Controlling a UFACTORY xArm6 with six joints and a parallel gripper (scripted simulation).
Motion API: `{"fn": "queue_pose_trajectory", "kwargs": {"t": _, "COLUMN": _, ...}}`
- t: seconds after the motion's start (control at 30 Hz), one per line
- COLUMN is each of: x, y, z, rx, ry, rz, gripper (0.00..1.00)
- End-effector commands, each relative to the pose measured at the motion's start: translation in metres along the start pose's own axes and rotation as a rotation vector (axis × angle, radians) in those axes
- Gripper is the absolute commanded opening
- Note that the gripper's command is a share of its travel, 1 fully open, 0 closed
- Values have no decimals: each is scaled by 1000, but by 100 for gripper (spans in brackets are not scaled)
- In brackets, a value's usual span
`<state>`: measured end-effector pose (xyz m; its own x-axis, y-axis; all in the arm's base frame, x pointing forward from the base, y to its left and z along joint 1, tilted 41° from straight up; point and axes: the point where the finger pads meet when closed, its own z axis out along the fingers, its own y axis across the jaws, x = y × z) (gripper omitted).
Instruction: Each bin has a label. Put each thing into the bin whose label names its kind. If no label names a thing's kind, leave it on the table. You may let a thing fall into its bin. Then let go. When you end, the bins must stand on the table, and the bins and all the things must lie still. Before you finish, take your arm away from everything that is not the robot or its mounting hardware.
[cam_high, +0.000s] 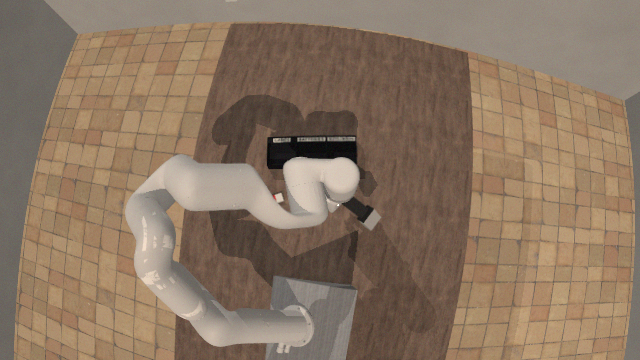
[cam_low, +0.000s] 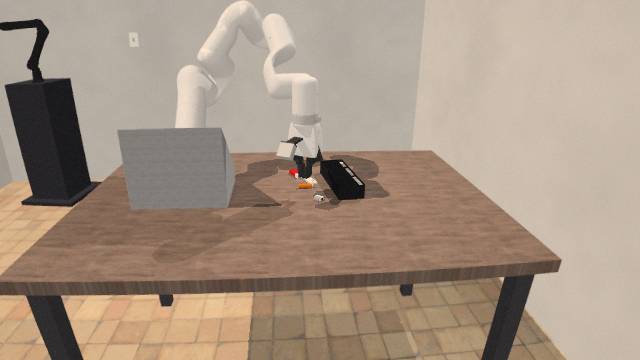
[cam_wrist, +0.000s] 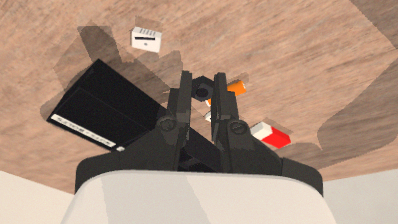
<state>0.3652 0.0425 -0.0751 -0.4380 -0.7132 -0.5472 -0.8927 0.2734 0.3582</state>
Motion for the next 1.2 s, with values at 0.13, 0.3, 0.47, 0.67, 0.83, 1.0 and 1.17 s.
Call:
{"fn": "queue_pose_trajectory", "kwargs": {"t": 0.13, "x": -11, "y": -16, "z": -4, "rx": 3, "ry": 0, "rz": -1, "gripper": 0}}
{"fn": "queue_pose_trajectory", "kwargs": {"t": 0.3, "x": -28, "y": -40, "z": -4, "rx": 3, "ry": 0, "rz": -1, "gripper": 0}}
{"fn": "queue_pose_trajectory", "kwargs": {"t": 0.47, "x": -32, "y": -45, "z": -4, "rx": 3, "ry": 0, "rz": -1, "gripper": 0}}
{"fn": "queue_pose_trajectory", "kwargs": {"t": 0.67, "x": -46, "y": -64, "z": -4, "rx": 3, "ry": 0, "rz": -200, "gripper": 0}}
{"fn": "queue_pose_trajectory", "kwargs": {"t": 0.83, "x": -63, "y": -89, "z": -4, "rx": 5, "ry": 2, "rz": -305, "gripper": 0}}
{"fn": "queue_pose_trajectory", "kwargs": {"t": 1.0, "x": -79, "y": -110, "z": -4, "rx": 9, "ry": 4, "rz": -424, "gripper": 0}}
{"fn": "queue_pose_trajectory", "kwargs": {"t": 1.17, "x": -83, "y": -116, "z": -4, "rx": 11, "ry": 5, "rz": -496, "gripper": 0}}
